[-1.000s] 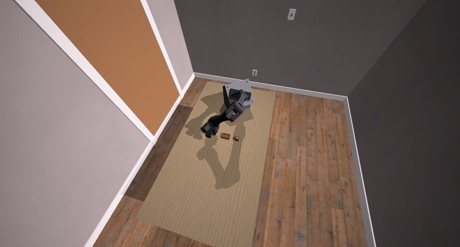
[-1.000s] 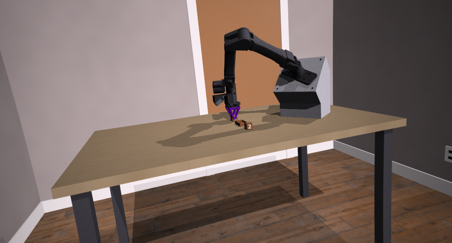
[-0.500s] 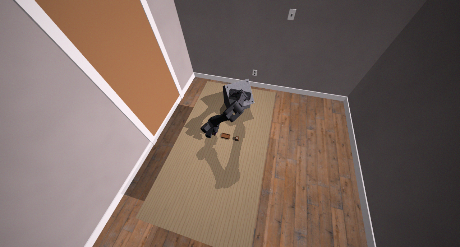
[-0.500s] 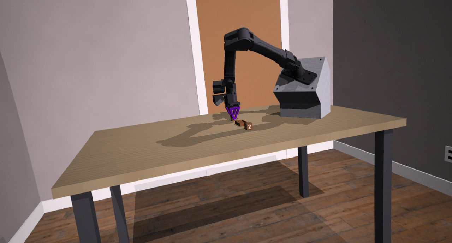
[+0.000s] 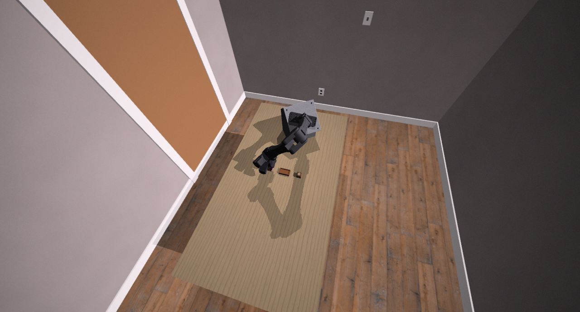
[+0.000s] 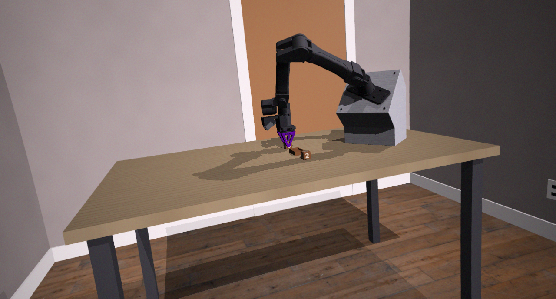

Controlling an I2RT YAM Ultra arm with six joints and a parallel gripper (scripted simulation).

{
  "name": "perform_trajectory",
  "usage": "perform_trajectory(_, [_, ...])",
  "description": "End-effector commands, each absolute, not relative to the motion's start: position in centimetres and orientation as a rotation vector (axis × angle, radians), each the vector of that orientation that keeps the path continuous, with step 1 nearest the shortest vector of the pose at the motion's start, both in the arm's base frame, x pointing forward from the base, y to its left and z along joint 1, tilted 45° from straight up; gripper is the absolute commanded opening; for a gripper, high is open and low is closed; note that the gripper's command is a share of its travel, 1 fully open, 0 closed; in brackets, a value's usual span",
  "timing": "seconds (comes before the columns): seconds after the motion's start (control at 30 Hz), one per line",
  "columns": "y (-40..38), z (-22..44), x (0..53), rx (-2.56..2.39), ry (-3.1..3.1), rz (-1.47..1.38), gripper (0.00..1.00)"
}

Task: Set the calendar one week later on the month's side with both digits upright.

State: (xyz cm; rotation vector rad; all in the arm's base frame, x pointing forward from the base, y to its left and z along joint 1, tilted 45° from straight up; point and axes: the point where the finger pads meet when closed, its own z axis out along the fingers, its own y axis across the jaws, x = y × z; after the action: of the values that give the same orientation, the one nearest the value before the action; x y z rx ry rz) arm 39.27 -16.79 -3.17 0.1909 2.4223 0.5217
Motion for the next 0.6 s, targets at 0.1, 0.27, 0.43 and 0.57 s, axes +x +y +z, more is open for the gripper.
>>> perform_trajectory(0.1, [-17.18,-2.85,39.37,0.194,2.414,0.510,0.27])
perform_trajectory(0.27, [-17.18,-2.85,39.37,0.194,2.414,0.510,0.27])
perform_trajectory(0.43, [-17.18,-2.85,39.37,0.194,2.414,0.510,0.27])
perform_trajectory(0.57, [-17.18,-2.85,39.37,0.194,2.414,0.510,0.31])
